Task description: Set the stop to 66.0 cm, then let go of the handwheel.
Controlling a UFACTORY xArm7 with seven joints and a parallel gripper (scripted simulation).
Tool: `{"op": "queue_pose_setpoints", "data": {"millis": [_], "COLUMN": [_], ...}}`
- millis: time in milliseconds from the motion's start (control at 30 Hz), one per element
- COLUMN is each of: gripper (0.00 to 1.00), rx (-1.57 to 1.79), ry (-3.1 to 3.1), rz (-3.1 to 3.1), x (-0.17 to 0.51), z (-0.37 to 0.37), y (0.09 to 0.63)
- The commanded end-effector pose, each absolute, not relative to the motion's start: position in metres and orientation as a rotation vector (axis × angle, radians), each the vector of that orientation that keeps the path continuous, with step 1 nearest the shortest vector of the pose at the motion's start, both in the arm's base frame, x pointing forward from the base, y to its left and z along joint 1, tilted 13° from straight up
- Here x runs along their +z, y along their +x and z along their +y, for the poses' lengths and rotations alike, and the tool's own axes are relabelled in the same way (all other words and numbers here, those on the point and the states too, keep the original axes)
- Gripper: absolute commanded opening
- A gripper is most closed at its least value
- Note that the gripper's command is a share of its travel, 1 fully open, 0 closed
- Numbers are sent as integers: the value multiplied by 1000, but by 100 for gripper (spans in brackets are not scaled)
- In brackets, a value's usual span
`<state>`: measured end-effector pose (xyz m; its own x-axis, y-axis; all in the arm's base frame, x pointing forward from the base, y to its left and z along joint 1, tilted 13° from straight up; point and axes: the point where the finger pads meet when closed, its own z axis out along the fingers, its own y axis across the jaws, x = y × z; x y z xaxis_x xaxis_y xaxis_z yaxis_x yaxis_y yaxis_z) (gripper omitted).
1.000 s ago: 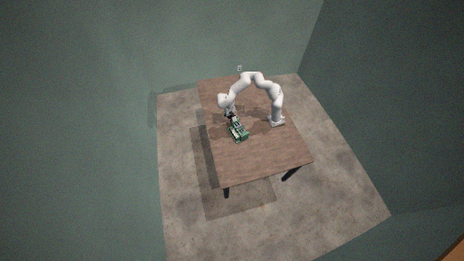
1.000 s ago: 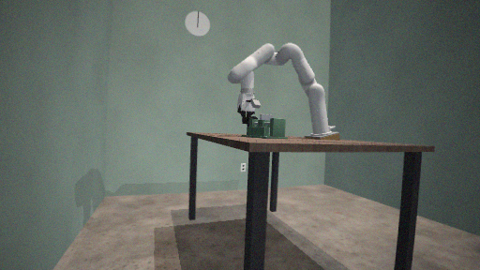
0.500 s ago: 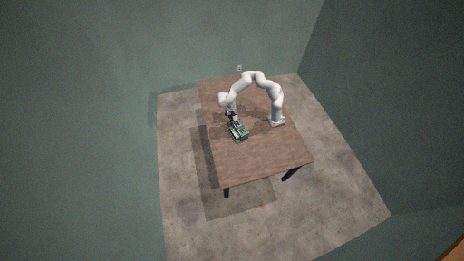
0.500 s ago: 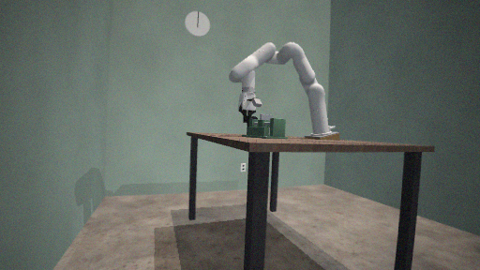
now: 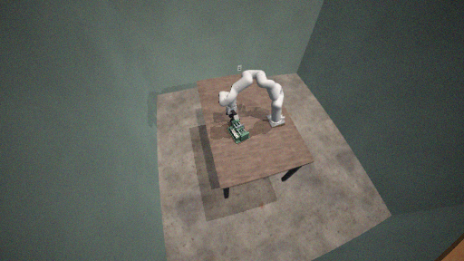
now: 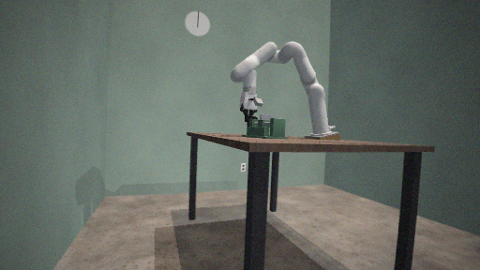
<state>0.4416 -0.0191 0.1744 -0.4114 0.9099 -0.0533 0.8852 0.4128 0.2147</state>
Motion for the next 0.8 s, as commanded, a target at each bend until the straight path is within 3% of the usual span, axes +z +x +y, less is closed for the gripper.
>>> {"op": "queue_pose_setpoints", "data": {"millis": [0, 767], "gripper": [6, 6], "rx": [230, 230], "ry": [1602, 1602], "rz": [2498, 2498], "x": [176, 171], "z": [-20, -27], "y": [440, 426]}}
